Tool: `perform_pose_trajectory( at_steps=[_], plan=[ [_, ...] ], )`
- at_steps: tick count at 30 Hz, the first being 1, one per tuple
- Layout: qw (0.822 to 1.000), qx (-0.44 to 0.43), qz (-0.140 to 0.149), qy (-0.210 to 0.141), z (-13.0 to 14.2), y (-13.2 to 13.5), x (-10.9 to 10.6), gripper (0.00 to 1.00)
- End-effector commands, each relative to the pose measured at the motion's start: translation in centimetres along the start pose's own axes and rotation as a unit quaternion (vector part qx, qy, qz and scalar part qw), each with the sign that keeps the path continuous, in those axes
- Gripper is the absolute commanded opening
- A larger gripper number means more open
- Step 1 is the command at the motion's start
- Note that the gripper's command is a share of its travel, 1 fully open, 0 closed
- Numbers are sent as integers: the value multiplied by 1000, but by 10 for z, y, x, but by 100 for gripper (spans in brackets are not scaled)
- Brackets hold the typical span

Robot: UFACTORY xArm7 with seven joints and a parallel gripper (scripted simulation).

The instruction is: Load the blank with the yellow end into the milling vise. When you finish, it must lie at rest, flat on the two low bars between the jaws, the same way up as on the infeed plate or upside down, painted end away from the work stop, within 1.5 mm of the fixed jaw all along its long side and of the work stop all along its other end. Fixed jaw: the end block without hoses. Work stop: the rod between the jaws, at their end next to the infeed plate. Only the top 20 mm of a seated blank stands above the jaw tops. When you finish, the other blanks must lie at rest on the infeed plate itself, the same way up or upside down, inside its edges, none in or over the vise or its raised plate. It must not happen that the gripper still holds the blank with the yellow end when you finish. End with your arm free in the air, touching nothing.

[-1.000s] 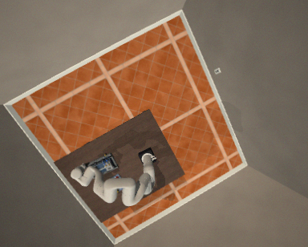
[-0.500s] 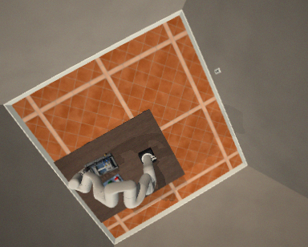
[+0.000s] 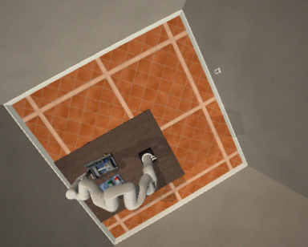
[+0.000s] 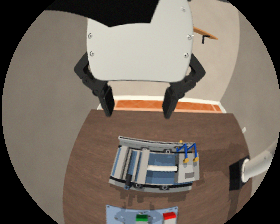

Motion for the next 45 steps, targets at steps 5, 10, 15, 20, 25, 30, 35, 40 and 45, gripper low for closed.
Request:
perform_pose_trajectory(
  at_steps=[5,10,15,20,25,30,35,40,45],
  plan=[
    [1000,3,-16,-1,-23,5,-8,100],
    [999,7,-35,-1,-48,9,-13,100],
    [999,7,-35,-1,-48,9,-13,100],
    [999,6,-33,0,-60,11,-16,100],
    [999,6,-34,0,-84,13,-21,100],
    [999,7,-35,0,-94,13,-23,100],
    [999,6,-35,0,-97,14,-24,100],
    [999,6,-35,0,-121,16,-29,100],
    [999,7,-35,0,-140,17,-34,100]
  ],
)
Point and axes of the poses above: the point where the finger pads meet when closed, its own x axis out along the fingers, its own y axis across the jaws, z = x × y, the point moved 7 cm from there along -x, back along the fingers, and after that the axes turned 10 degrees about -x, right-handed, at the moved point
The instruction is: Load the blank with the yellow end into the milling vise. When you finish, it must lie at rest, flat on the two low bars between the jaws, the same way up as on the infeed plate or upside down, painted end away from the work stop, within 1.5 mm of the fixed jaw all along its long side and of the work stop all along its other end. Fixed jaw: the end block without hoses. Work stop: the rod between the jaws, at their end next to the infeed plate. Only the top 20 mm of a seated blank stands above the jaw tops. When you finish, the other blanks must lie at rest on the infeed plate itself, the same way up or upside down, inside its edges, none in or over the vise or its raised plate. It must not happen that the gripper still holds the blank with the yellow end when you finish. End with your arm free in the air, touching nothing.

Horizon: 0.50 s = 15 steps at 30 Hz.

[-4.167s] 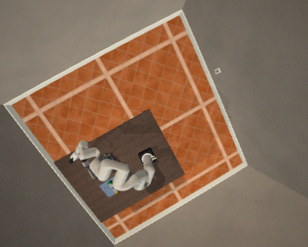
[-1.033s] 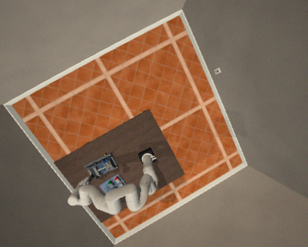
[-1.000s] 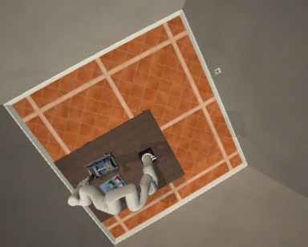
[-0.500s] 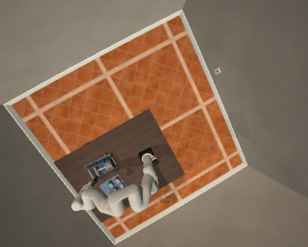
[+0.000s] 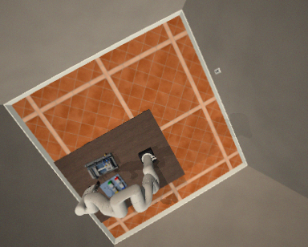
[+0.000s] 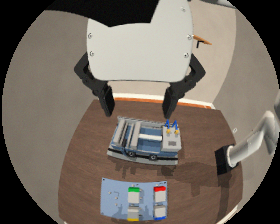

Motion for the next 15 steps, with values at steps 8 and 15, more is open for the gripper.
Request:
perform_pose_trajectory(
  at_steps=[8,15],
  plan=[
    [1000,0,3,-1,-26,2,-8,100],
    [1000,1,3,-1,-60,3,-16,100]
  ],
)
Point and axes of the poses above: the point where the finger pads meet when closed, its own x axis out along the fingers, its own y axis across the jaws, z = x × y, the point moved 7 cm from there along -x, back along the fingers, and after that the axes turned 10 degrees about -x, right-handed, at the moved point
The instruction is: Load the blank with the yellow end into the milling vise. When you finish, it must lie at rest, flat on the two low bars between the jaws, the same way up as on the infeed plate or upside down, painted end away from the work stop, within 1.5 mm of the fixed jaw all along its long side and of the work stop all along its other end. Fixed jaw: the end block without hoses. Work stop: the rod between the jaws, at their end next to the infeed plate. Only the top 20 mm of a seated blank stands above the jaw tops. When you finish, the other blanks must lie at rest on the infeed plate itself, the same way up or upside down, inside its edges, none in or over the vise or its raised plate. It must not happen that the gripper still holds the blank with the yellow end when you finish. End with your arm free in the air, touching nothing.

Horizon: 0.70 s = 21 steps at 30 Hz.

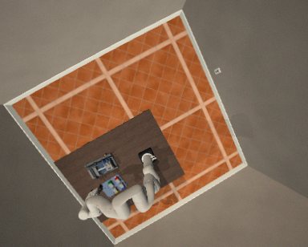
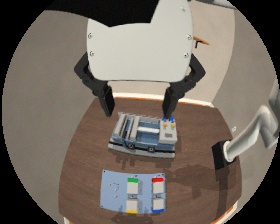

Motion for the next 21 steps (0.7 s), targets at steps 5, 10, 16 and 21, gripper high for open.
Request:
perform_pose_trajectory(
  at_steps=[5,10,16,21],
  plan=[
    [1000,1,3,-1,-27,2,-9,100],
    [1000,0,3,-1,-35,2,-10,100],
    [1000,0,3,-1,-64,4,-17,100],
    [1000,1,3,-1,-74,4,-19,100]
  ],
)
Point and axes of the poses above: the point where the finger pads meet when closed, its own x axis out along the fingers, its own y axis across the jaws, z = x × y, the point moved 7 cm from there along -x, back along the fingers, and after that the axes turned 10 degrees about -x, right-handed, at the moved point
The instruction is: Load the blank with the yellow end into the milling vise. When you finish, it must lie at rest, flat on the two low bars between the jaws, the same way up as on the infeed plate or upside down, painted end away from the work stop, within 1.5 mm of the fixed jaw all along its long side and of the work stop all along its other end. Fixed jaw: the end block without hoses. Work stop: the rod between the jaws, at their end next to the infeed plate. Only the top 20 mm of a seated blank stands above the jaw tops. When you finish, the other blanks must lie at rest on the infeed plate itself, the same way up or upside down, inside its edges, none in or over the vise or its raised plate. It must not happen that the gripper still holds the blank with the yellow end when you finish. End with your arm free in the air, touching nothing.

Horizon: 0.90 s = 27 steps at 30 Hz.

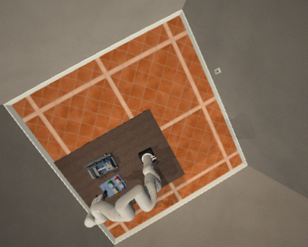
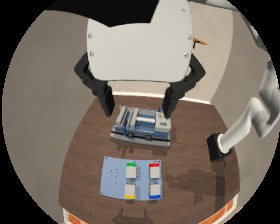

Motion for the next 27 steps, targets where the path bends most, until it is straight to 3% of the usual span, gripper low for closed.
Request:
perform_pose_trajectory(
  at_steps=[1,5,14,21,27],
  plan=[
    [1000,2,2,-1,-10,1,-4,100],
    [1000,1,2,-1,-12,1,-5,100],
    [1000,2,2,-1,-56,3,-15,100],
    [1000,2,2,-1,-56,3,-15,100],
    [1000,1,2,-1,-89,4,-23,100]
  ],
)
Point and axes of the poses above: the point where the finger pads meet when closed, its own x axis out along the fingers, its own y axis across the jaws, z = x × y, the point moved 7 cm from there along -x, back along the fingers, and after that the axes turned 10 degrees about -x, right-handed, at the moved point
